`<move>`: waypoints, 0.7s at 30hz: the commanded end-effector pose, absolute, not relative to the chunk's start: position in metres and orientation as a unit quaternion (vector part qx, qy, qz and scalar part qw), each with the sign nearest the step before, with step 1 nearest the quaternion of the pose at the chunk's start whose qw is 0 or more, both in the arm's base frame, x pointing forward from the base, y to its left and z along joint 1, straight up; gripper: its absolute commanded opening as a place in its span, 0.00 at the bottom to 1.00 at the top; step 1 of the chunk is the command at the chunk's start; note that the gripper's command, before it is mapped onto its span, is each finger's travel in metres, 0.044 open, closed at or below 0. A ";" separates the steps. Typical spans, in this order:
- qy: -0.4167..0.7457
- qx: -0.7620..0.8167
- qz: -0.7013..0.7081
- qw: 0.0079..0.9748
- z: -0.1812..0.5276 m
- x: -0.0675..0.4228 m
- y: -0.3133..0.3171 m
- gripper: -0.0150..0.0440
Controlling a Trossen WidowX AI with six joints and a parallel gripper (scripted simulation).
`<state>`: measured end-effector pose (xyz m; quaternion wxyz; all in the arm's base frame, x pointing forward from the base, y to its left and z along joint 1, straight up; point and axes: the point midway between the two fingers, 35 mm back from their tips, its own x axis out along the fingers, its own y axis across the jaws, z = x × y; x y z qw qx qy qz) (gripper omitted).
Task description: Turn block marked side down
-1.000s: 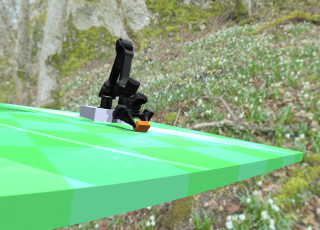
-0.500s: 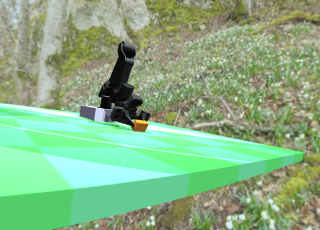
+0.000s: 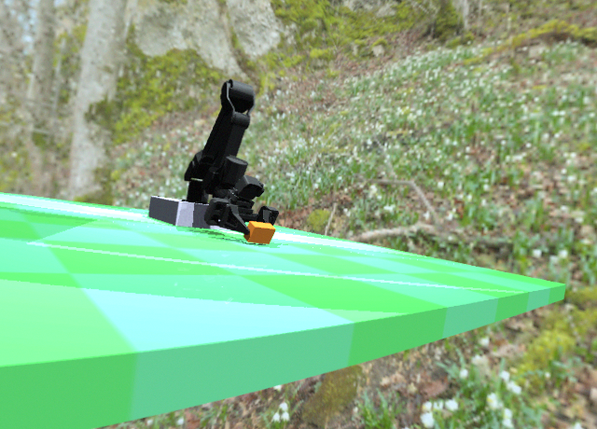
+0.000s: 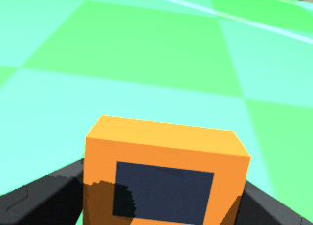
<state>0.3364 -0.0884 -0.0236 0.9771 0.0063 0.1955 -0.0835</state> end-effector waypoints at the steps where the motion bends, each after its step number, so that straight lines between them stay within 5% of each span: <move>1: 0.193 0.006 -0.082 0.978 -0.023 0.337 -0.088 0.25; 5: 0.193 0.006 -0.082 0.978 -0.023 0.337 -0.088 0.25; 21: 0.193 0.006 -0.082 0.978 -0.023 0.337 -0.088 0.97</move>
